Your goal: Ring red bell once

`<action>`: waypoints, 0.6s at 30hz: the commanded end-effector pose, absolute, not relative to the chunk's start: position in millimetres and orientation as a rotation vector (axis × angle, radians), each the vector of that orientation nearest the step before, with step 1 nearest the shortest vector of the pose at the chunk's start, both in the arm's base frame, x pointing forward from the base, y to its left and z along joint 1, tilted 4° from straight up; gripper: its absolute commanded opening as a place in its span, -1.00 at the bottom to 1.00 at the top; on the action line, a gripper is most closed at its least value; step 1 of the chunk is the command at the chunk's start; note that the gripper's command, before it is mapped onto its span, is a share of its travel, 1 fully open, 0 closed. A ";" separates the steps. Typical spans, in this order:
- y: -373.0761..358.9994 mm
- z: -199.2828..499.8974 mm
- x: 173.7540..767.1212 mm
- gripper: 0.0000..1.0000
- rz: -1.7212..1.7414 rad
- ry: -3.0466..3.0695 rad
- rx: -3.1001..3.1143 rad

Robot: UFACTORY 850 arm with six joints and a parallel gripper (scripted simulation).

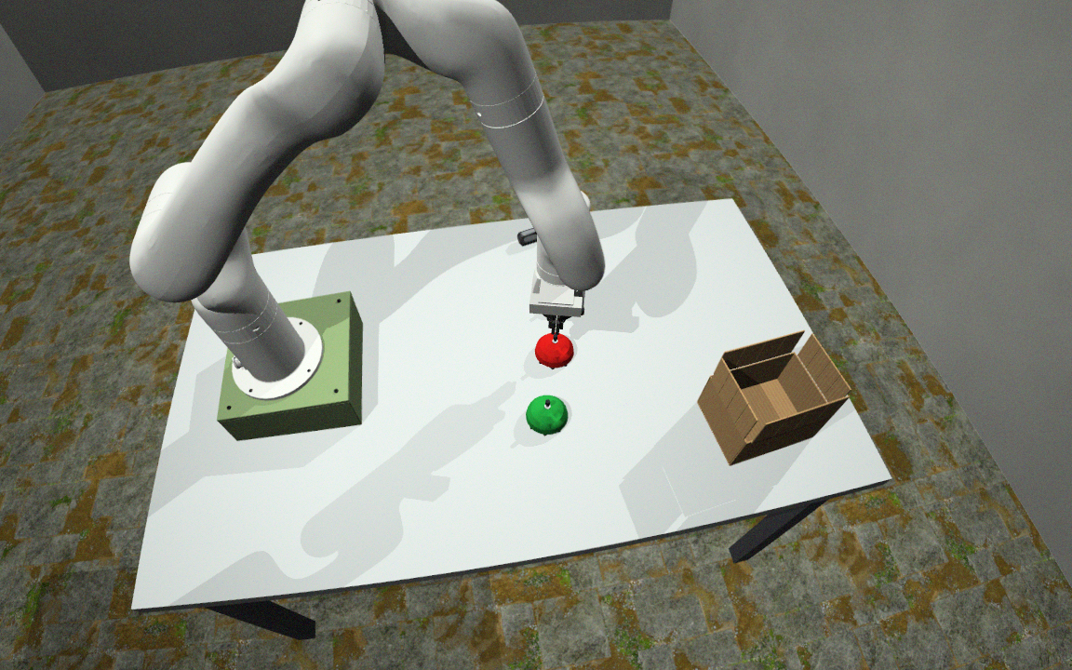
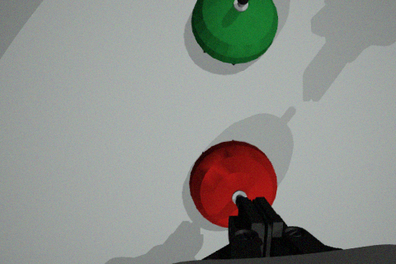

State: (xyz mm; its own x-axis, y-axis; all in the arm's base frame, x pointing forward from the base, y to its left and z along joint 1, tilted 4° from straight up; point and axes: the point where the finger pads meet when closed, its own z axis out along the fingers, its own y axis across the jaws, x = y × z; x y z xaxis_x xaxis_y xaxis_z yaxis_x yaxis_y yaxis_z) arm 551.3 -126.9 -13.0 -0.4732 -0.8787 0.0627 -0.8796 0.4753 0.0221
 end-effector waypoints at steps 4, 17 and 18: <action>-126.2 9.2 553.5 -1.00 0.023 -2.643 1.577; -125.4 27.9 554.4 -1.00 0.023 -2.643 1.577; -125.3 28.5 554.4 -1.00 0.023 -2.643 1.577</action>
State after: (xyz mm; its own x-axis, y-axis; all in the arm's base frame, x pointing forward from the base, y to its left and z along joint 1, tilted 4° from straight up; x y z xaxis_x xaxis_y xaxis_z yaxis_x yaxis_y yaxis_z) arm 553.2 -125.3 24.0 -0.4733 -0.8787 0.0626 -0.8796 0.4753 0.0217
